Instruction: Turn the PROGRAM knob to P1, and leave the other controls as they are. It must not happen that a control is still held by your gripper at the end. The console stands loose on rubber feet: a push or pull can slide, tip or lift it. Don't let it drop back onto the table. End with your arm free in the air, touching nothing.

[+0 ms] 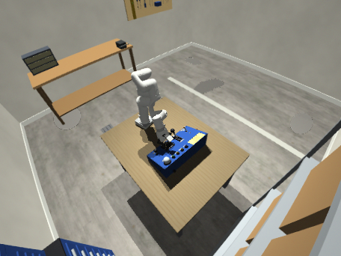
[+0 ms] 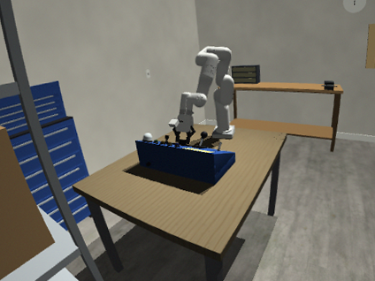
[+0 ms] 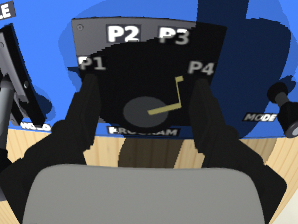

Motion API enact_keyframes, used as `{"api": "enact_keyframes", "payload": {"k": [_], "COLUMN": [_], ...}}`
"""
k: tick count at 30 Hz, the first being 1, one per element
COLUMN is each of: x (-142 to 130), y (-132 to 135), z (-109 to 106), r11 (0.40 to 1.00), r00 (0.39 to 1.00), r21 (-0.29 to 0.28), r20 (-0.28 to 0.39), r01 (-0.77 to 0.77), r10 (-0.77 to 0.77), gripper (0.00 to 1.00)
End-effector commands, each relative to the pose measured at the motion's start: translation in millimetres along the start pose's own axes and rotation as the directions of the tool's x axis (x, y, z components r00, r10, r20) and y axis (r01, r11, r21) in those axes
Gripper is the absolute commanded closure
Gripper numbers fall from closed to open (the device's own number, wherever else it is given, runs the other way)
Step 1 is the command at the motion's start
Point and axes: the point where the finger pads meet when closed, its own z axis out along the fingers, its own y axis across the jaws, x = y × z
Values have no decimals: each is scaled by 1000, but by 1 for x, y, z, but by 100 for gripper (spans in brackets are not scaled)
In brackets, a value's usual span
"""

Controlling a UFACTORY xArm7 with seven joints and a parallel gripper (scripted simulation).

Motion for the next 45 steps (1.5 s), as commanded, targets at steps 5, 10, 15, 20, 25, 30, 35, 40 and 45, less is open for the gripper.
{"api": "enact_keyframes", "payload": {"k": [5, 10, 15, 20, 25, 30, 35, 40, 45], "x": [2, 2, 2, 2, 2, 2, 2, 2, 2], "y": [0, 0, 0, 0, 0, 0, 0, 0, 0], "z": [0, 0, 0, 0, 0, 0, 0, 0, 0], "r11": [1000, 1000, 1000, 1000, 1000, 1000, 1000, 1000, 1000], "r00": [1000, 1000, 1000, 1000, 1000, 1000, 1000, 1000, 1000], "r21": [-1, -1, -1, -1, -1, -1, -1, -1, -1], "r20": [-3, -3, -3, -3, -3, -3, -3, -3, -3], "r01": [0, 0, 0, 0, 0, 0, 0, 0, 0], "r10": [0, 0, 0, 0, 0, 0, 0, 0, 0], "gripper": [24, 24, 100, 100, 100, 100, 100, 100, 100]}}
